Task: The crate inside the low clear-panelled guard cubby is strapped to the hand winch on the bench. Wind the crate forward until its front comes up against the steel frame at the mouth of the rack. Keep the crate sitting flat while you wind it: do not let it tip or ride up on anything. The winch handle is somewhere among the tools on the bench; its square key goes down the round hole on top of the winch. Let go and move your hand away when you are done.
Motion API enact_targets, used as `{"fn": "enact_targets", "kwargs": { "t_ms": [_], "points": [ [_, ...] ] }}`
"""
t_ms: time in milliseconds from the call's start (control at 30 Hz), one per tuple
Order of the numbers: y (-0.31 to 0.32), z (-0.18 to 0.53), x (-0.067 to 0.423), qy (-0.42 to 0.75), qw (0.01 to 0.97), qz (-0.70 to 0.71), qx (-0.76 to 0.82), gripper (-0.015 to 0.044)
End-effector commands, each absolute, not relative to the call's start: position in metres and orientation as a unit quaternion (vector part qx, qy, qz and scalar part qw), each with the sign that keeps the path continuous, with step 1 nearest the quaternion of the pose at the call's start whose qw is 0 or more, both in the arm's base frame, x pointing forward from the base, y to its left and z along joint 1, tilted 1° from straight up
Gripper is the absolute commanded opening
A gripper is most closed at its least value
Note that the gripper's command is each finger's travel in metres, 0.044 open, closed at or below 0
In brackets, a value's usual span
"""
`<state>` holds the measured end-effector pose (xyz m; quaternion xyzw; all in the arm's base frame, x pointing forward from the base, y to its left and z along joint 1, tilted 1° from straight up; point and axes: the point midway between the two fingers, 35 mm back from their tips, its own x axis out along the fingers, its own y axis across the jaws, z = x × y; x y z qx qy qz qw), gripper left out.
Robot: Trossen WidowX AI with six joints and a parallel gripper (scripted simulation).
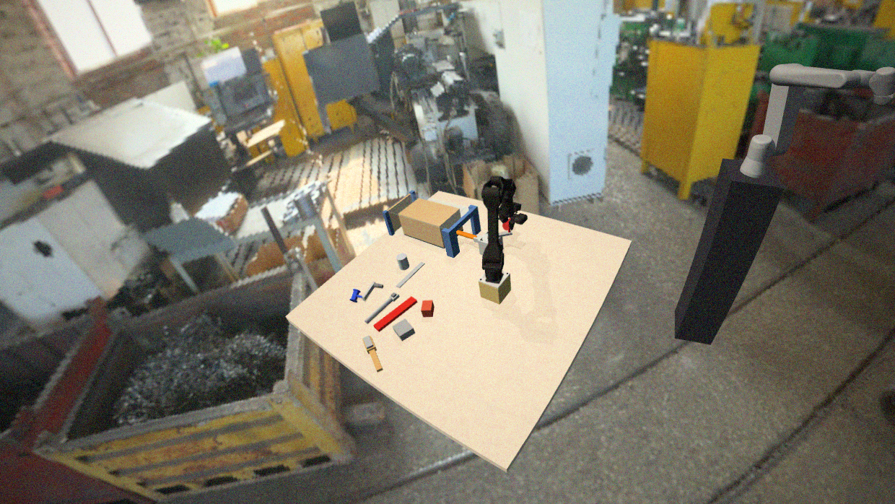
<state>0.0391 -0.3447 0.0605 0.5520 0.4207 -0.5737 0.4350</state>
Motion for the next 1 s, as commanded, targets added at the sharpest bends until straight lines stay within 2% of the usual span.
{"fn": "enact_targets", "kwargs": {
  "t_ms": [0, 967],
  "points": [
    [-0.353, 0.062, 0.052, 0.414, 0.448, -0.568, 0.553, 0.0],
    [-0.373, 0.064, 0.078, 0.413, 0.449, -0.568, 0.553, 0.0]
  ]
}}
